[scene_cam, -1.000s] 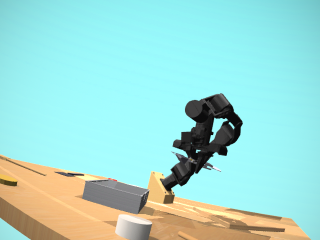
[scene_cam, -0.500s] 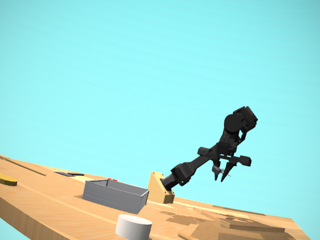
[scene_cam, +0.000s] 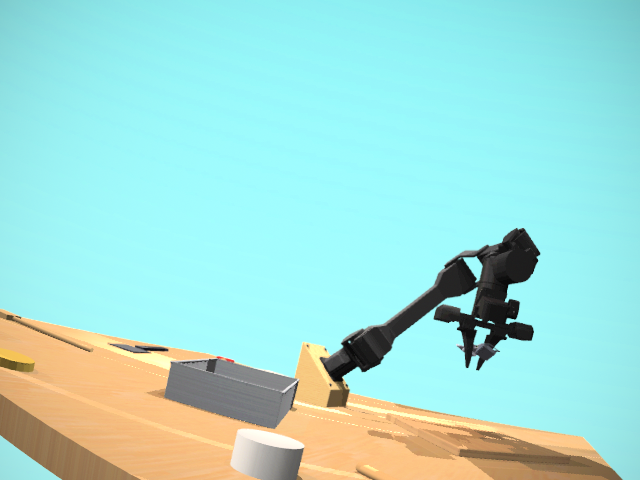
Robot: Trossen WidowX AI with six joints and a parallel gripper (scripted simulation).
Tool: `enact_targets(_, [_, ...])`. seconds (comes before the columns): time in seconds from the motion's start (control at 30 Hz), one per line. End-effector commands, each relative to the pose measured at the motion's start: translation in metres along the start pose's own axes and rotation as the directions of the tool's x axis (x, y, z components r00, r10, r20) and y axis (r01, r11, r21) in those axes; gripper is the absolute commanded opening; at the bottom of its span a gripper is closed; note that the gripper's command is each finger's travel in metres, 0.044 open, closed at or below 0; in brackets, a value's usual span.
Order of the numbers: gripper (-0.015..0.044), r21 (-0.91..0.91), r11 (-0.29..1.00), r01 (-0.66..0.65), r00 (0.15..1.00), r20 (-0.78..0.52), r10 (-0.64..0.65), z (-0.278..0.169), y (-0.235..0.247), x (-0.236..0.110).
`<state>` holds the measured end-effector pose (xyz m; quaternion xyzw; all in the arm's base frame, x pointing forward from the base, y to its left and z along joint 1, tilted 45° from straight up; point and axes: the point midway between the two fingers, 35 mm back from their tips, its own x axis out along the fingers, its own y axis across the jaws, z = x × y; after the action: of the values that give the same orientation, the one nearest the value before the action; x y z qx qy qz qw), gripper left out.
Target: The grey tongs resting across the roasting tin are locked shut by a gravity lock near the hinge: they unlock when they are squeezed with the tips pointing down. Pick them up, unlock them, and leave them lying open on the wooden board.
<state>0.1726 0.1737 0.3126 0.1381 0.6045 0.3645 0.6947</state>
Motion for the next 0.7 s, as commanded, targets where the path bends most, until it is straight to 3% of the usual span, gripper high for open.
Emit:
enact_targets(0.0, [-0.0150, -0.092, 0.996, -0.005, 1.000, 0.009, 0.005, -0.018, 0.015, -0.004])
enact_targets(0.3, [-0.0150, -0.274, 0.961, -0.039, 0.999, 0.018, 0.046, -0.059, 0.044, -0.016])
enact_targets(0.67, [-0.0150, -0.303, 0.953, -0.021, 0.999, 0.029, 0.031, -0.064, 0.045, -0.015])
